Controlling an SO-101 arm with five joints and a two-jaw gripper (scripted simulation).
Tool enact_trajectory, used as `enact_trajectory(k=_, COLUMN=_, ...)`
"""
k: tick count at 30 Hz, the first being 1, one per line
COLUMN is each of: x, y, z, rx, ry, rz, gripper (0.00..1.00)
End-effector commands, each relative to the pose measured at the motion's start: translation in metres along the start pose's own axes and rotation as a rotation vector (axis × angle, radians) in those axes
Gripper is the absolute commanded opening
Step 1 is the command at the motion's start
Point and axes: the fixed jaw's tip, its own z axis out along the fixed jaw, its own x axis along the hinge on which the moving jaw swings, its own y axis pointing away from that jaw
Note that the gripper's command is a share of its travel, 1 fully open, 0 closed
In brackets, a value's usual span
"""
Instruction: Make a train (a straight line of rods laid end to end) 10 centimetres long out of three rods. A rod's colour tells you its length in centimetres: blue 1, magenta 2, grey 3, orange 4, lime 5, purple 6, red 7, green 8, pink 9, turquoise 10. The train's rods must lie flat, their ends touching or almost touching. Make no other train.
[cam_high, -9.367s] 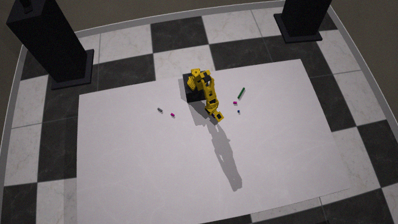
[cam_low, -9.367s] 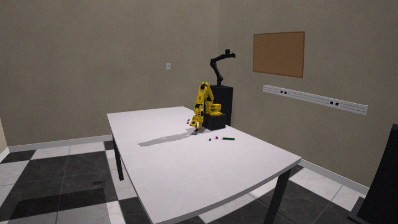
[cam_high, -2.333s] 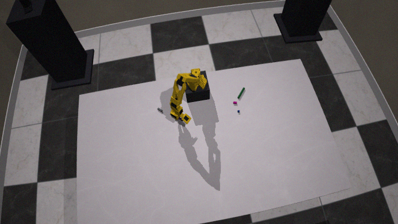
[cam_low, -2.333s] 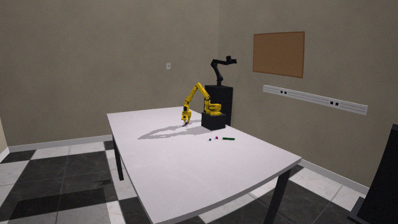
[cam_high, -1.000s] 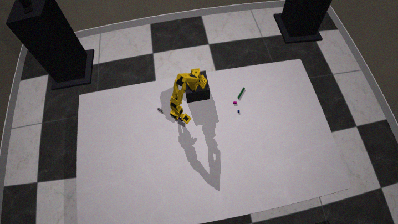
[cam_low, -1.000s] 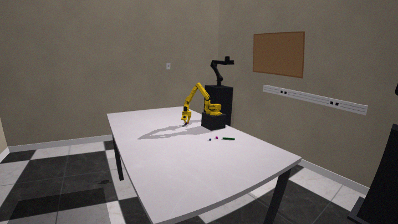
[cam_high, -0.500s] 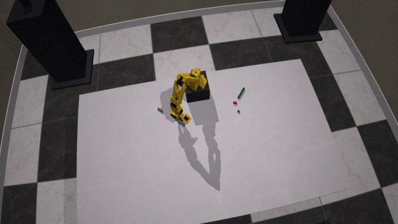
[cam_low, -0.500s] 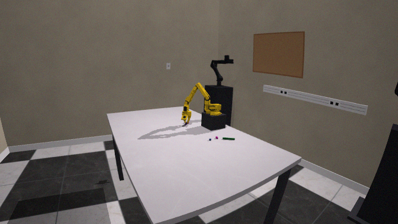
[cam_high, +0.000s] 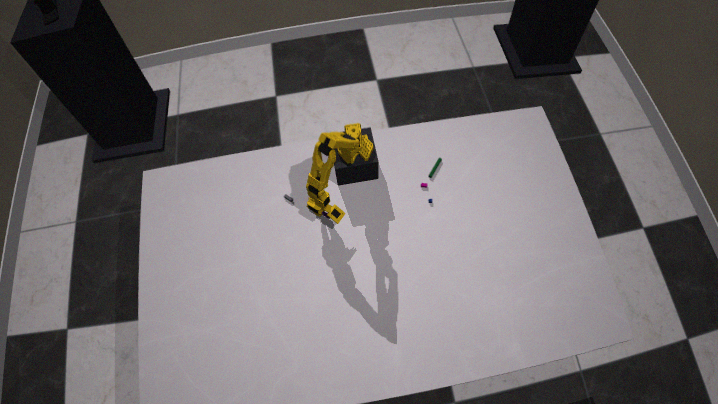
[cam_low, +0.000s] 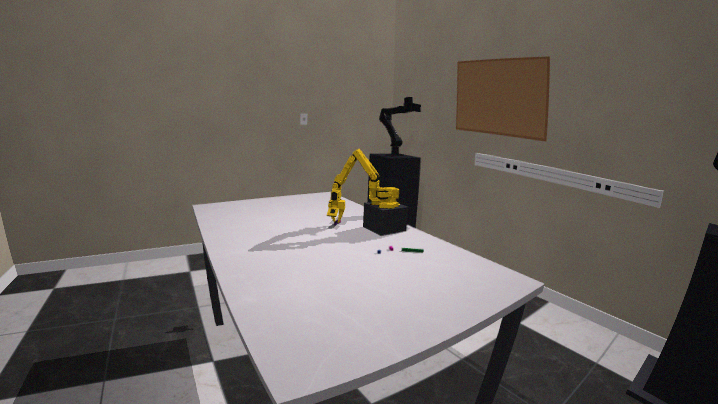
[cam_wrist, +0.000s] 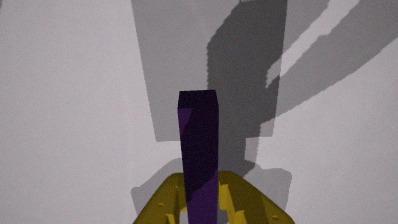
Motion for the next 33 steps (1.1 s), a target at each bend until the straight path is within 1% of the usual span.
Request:
enact_trajectory(k=1, x=0.0017, y=0.0000, z=0.0012, rx=-0.002, ry=-0.002, rz=0.004, gripper=0.00)
enact_trajectory(k=12, x=0.0017, y=-0.0001, z=0.0019, rx=-0.002, ry=-0.002, rz=0.004, gripper=0.00)
enact_trajectory(k=33, x=0.0018, y=0.0000, z=0.0085, rx=-0.002, ry=-0.002, rz=0.004, gripper=0.00)
